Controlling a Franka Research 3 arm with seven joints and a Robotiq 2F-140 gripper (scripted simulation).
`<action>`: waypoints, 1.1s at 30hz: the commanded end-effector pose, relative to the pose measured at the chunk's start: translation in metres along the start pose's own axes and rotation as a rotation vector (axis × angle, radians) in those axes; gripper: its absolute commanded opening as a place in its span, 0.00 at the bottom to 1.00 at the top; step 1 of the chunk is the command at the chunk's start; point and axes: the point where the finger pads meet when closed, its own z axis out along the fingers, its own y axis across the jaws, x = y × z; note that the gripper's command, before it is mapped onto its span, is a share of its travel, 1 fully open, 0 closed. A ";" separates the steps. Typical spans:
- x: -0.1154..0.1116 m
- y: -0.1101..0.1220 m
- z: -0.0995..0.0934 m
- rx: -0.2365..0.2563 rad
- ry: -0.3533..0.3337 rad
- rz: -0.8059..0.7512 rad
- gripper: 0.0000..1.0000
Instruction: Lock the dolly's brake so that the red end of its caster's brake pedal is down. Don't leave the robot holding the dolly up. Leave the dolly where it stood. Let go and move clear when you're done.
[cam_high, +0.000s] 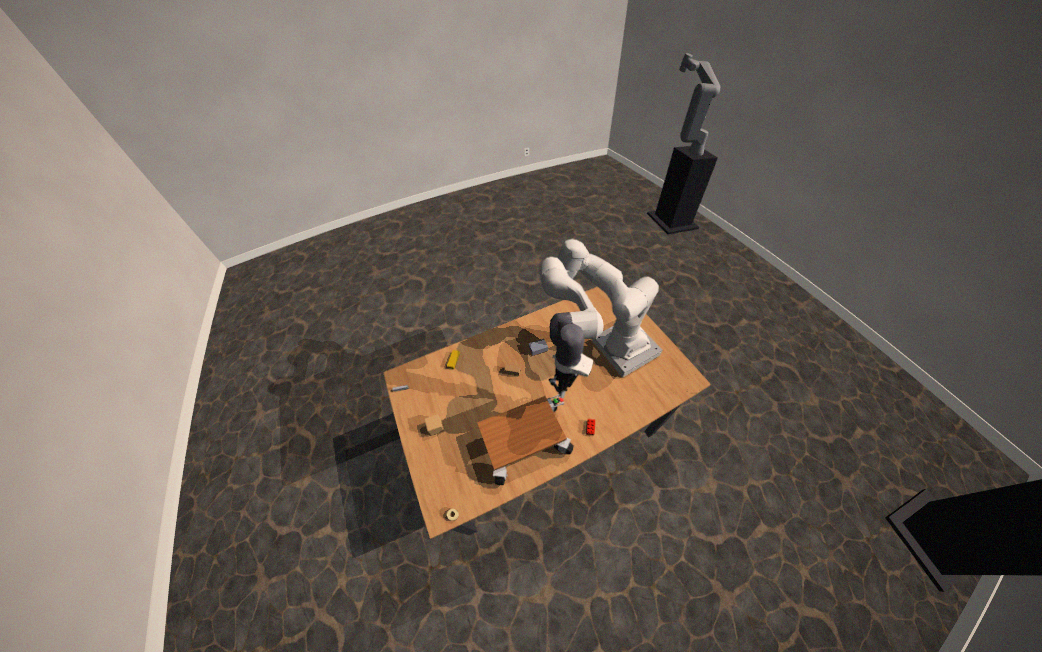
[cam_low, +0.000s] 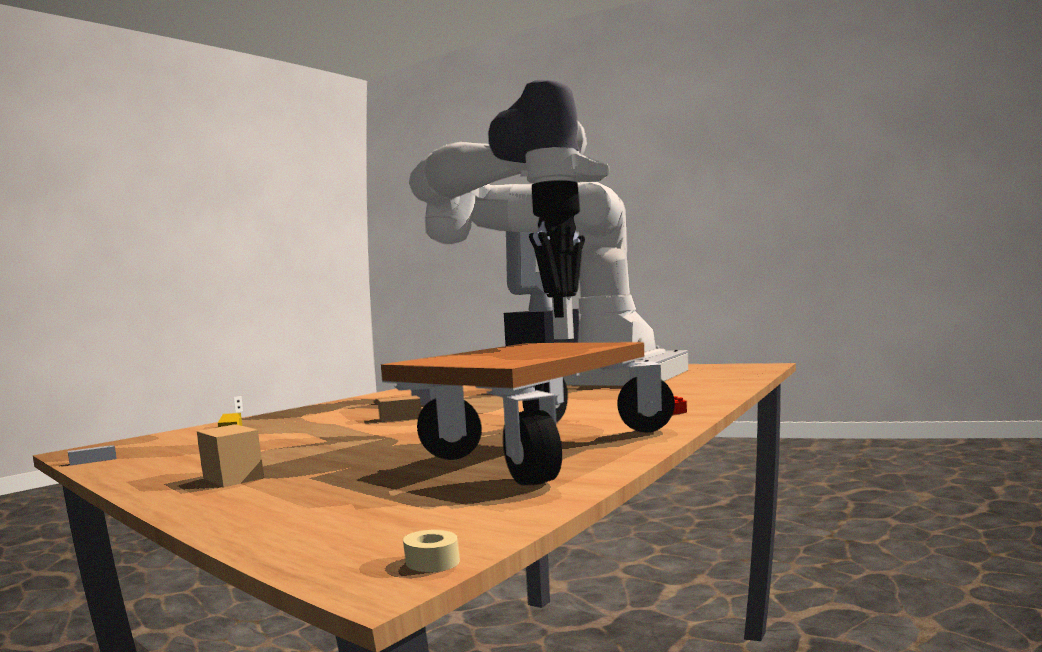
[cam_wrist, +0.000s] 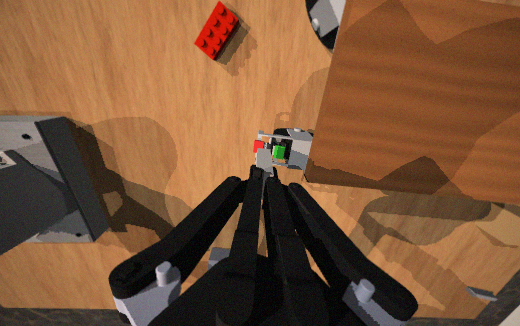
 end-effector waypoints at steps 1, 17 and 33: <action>-0.002 -0.004 -0.015 0.012 -0.008 -0.007 0.00; -0.001 -0.004 -0.039 0.012 -0.008 -0.007 0.00; -0.001 -0.004 -0.039 0.012 -0.008 -0.007 0.00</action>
